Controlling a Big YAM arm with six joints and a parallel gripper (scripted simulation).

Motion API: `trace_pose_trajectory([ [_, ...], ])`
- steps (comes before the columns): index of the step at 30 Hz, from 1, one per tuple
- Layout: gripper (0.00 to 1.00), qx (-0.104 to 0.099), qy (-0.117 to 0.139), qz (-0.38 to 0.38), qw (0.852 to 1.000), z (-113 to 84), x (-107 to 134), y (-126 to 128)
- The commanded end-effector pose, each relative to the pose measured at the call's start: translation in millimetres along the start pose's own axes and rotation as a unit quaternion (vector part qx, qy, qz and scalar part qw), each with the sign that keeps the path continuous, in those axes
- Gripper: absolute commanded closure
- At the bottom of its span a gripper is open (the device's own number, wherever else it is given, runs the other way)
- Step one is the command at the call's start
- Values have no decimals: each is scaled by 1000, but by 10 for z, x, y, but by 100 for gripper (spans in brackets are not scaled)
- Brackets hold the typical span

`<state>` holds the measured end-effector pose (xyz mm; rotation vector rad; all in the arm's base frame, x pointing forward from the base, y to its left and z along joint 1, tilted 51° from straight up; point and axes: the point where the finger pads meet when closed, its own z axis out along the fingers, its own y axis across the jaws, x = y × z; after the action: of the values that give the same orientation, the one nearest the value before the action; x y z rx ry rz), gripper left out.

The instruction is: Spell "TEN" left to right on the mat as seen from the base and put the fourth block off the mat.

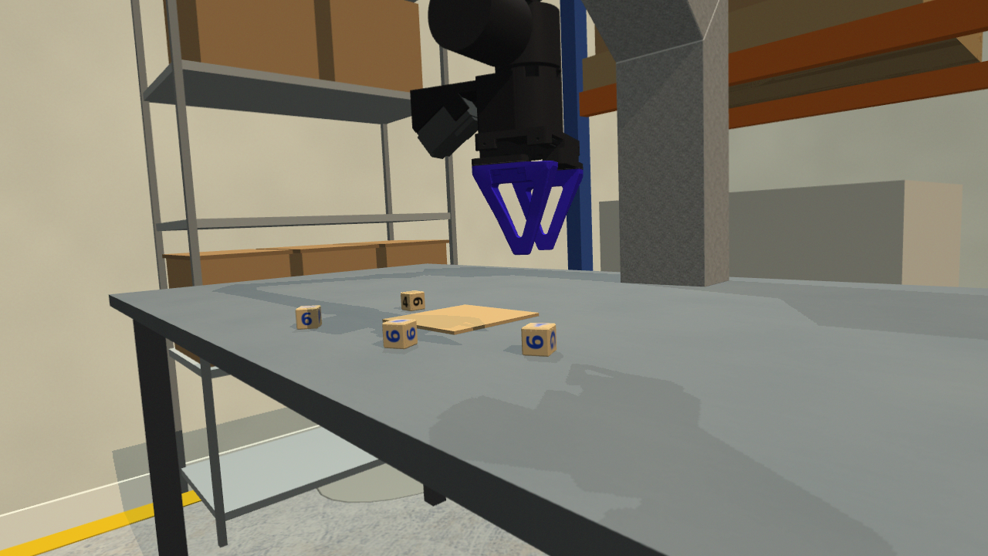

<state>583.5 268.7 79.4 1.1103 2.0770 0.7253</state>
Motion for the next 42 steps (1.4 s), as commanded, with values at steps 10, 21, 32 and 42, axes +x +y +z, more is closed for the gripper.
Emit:
trace_pose_trajectory([
  [10, 29, 1, 3, -84, 996, 22, 84, -4],
  [21, 29, -4, 1, -328, 945, 44, 125, 30],
  [32, 29, -2, -7, -539, 842, 30, 73, 75],
  [42, 29, -8, -3, -711, 703, 59, 96, 50],
])
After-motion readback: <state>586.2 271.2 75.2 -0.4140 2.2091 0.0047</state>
